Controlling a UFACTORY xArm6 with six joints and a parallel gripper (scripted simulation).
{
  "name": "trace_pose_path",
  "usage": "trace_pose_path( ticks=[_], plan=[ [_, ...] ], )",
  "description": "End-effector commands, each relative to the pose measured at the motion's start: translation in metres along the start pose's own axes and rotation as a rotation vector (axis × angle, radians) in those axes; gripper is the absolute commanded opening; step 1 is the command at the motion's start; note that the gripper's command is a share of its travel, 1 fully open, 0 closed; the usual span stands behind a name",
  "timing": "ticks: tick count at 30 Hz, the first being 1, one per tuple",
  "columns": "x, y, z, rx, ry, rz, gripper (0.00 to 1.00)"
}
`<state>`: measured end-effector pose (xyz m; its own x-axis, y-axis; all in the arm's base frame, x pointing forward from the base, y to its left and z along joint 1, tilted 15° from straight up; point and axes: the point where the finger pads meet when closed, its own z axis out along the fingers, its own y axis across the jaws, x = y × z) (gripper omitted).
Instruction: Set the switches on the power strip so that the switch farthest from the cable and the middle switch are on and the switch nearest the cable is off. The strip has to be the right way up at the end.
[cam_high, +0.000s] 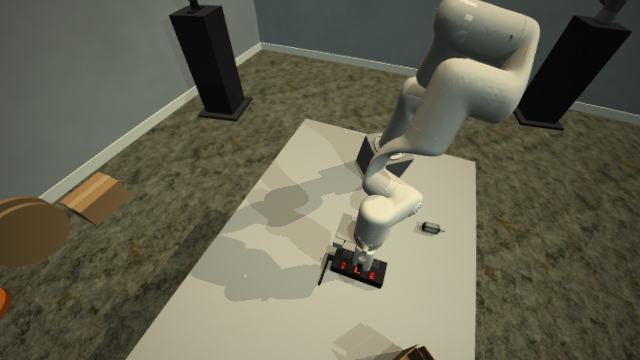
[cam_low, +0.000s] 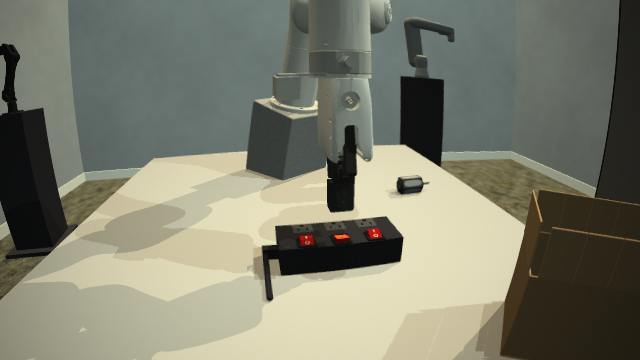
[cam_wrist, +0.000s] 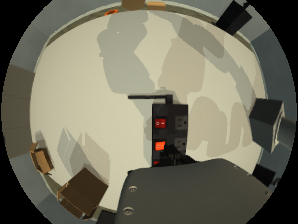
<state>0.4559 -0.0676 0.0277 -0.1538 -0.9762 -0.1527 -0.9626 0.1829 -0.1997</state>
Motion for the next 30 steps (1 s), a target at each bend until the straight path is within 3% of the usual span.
trace_pose_path(
  ticks=[1, 15, 21, 30],
  plan=[
    [0.000, -0.002, -0.002, 0.004, 0.000, 0.000, 0.00],
    [-0.001, -0.002, -0.002, 0.004, 0.000, 0.000, 0.00],
    [-0.042, 0.000, -0.014, 0.004, 0.000, 0.000, 0.00],
    [-0.046, 0.000, -0.015, 0.004, 0.000, 0.000, 0.00]
  ],
)
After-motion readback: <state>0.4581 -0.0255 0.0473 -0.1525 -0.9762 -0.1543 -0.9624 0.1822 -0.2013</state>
